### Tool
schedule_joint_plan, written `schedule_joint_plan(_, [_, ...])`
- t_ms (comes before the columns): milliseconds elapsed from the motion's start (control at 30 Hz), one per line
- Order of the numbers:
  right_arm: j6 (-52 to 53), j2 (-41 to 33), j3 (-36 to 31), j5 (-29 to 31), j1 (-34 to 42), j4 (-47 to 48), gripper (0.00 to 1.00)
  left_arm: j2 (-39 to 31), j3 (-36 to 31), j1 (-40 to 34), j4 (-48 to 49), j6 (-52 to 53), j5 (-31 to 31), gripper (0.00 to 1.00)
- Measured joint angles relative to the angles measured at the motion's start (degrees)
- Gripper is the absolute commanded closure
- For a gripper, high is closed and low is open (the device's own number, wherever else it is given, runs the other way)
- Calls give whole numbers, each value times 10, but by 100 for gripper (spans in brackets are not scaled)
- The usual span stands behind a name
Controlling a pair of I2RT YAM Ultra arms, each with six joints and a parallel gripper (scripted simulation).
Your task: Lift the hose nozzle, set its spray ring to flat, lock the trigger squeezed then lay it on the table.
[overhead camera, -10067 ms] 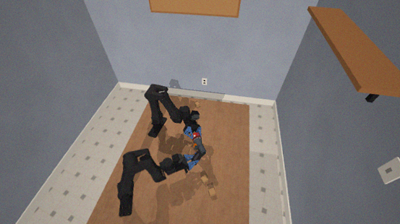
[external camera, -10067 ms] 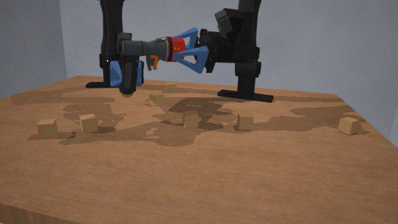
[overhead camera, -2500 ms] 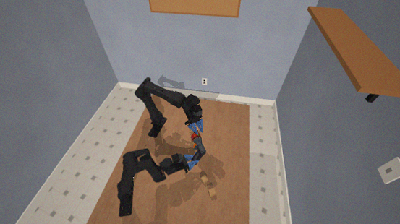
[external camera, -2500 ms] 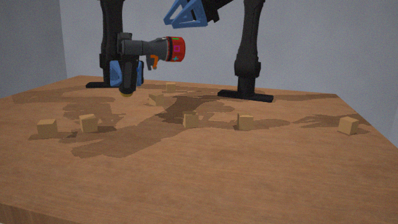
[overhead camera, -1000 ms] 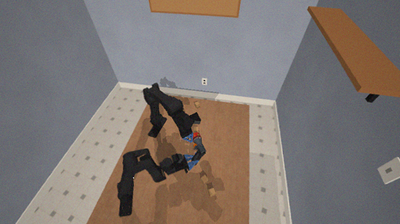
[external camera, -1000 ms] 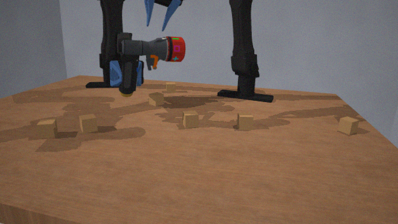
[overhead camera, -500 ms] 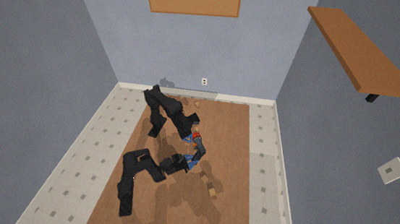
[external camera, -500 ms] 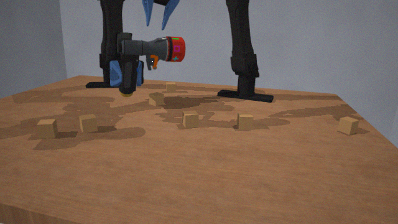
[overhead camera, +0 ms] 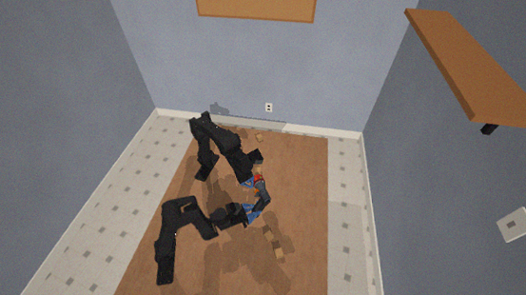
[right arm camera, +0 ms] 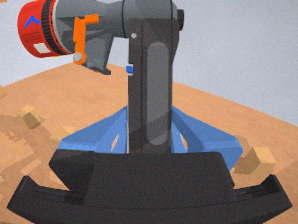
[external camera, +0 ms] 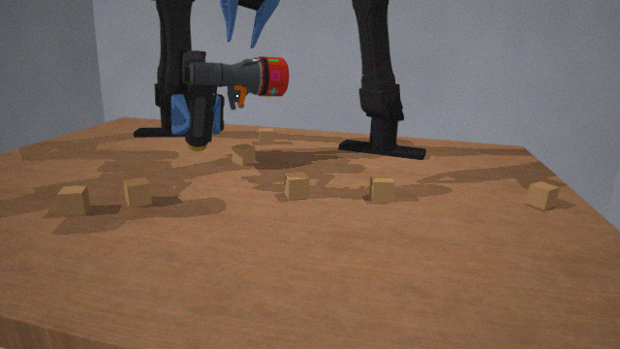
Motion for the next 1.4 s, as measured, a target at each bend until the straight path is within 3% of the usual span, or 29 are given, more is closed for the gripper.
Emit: schedule_joint_plan(1400, [0,0,0,1,0,-6,64,4,-120,15,119,15,6,63])
